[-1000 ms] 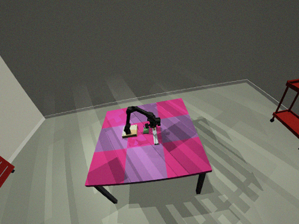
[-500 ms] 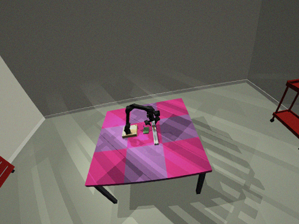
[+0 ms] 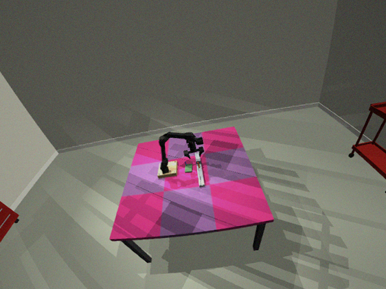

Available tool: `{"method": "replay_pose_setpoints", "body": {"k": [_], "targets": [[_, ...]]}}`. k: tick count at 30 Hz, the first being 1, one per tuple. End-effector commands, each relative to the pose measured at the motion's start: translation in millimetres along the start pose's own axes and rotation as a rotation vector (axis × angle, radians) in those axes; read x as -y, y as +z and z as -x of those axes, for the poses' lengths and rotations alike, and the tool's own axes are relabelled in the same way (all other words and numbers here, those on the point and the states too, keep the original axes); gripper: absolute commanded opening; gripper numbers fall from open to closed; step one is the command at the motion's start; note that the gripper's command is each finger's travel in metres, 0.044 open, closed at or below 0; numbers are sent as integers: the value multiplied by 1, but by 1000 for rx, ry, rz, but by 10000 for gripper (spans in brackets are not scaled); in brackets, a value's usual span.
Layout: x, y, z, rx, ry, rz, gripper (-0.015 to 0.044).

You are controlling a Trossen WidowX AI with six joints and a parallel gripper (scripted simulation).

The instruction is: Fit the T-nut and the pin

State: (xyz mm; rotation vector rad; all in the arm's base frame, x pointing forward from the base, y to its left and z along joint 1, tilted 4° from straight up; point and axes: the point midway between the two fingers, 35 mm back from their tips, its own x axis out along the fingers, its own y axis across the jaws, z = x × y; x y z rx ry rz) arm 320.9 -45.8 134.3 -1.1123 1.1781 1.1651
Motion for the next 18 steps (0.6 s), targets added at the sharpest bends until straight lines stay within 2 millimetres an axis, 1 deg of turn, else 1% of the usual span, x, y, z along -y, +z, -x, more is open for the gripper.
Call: {"method": "replay_pose_setpoints", "body": {"k": [1, 7, 12, 14, 18], "targets": [[-25, 17, 5, -3, -8, -291, 440], [-66, 40, 3, 0, -5, -780, 440], [-98, 54, -2, 1, -1, -1153, 440], [-102, 55, -3, 1, -1, -1202, 440], [-102, 55, -3, 1, -1, -1202, 440]]}}
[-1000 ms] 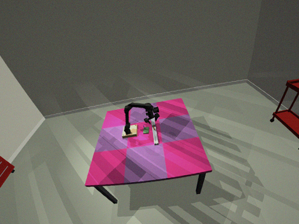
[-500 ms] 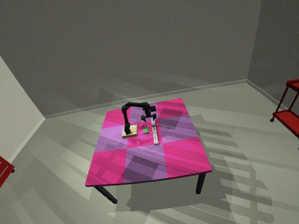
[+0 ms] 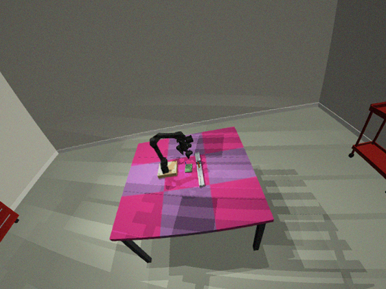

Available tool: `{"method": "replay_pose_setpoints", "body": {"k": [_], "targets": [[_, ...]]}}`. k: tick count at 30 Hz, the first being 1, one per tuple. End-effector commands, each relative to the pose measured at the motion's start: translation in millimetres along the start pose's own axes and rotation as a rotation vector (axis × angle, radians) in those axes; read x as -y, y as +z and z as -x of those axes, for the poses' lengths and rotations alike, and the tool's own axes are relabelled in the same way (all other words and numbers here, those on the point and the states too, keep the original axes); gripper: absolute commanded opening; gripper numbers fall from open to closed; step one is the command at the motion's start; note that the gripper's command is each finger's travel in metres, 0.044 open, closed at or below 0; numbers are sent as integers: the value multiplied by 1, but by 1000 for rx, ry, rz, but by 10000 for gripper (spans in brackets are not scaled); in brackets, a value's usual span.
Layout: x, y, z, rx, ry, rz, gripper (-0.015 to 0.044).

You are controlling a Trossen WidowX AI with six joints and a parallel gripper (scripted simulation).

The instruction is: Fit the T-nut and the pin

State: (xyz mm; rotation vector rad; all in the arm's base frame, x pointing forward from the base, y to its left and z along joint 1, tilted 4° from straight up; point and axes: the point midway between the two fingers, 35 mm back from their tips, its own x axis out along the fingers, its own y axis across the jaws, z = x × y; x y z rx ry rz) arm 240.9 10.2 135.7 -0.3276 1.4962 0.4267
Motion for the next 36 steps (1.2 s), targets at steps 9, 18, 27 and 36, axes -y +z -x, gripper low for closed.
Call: {"method": "replay_pose_setpoints", "body": {"k": [9, 18, 27, 36], "targets": [[-14, -12, -7, 3, -4, -194, 440], [-14, -14, -61, 2, -4, -194, 440], [-14, -15, -72, 2, -4, -194, 440], [-14, -14, -87, 2, -4, -194, 440]]}}
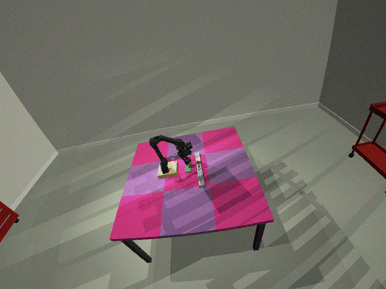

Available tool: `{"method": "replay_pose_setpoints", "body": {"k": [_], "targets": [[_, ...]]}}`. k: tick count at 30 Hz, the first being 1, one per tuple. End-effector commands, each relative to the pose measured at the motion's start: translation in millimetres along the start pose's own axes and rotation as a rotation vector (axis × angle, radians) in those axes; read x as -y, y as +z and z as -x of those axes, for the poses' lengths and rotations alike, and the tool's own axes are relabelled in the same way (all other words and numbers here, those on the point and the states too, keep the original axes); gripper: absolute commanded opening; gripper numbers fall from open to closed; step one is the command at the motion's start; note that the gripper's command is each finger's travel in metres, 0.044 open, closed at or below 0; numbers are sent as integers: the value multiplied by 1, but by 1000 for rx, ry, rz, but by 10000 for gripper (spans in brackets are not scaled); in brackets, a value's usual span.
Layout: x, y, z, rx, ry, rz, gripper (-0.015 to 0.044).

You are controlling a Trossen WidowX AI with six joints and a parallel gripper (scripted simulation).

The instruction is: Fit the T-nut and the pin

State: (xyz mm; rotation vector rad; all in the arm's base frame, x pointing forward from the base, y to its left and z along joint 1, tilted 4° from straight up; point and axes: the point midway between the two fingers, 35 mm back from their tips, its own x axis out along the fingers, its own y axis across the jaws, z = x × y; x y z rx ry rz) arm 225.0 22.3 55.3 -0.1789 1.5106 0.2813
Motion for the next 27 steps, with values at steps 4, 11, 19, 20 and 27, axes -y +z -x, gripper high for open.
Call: {"method": "replay_pose_setpoints", "body": {"k": [4, 11, 19, 20, 27], "targets": [[0, -2, -13, -10, -1, -6, 440], [0, -2, -24, -10, 0, -6, 440], [-1, -3, -33, -10, 0, -6, 414], [-1, -3, -33, -10, 0, -6, 387], [-1, -3, -33, -10, 0, -6, 204]]}}
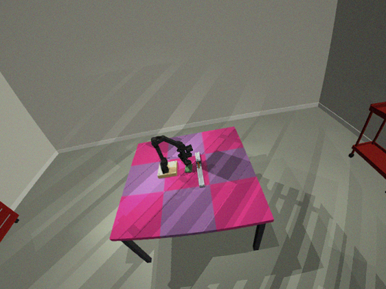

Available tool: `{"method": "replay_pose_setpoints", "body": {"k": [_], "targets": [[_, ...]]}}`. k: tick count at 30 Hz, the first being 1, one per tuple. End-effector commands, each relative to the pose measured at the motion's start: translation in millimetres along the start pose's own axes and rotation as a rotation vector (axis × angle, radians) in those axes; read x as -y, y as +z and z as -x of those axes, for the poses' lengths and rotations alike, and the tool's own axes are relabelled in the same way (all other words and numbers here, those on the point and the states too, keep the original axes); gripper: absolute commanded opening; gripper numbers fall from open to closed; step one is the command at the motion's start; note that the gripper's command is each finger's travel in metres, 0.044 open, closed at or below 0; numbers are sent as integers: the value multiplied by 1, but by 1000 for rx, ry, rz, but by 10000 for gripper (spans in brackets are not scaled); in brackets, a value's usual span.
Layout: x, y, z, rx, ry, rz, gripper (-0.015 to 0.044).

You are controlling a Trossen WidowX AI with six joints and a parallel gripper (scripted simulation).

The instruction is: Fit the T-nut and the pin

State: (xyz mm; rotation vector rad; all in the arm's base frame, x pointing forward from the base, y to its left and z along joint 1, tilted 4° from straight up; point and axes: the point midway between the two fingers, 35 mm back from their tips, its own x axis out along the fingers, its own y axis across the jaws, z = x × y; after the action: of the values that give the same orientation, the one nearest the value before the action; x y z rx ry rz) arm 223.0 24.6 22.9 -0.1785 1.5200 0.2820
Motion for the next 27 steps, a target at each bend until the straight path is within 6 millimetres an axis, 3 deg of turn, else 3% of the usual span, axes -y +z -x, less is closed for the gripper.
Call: {"method": "replay_pose_setpoints", "body": {"k": [1, 14, 27], "targets": [[0, 0, -1, -1, -2, -5, 177], [0, 0, -1, -1, -2, -5, -144], [0, 0, 10, -1, -2, -5, -150]]}}
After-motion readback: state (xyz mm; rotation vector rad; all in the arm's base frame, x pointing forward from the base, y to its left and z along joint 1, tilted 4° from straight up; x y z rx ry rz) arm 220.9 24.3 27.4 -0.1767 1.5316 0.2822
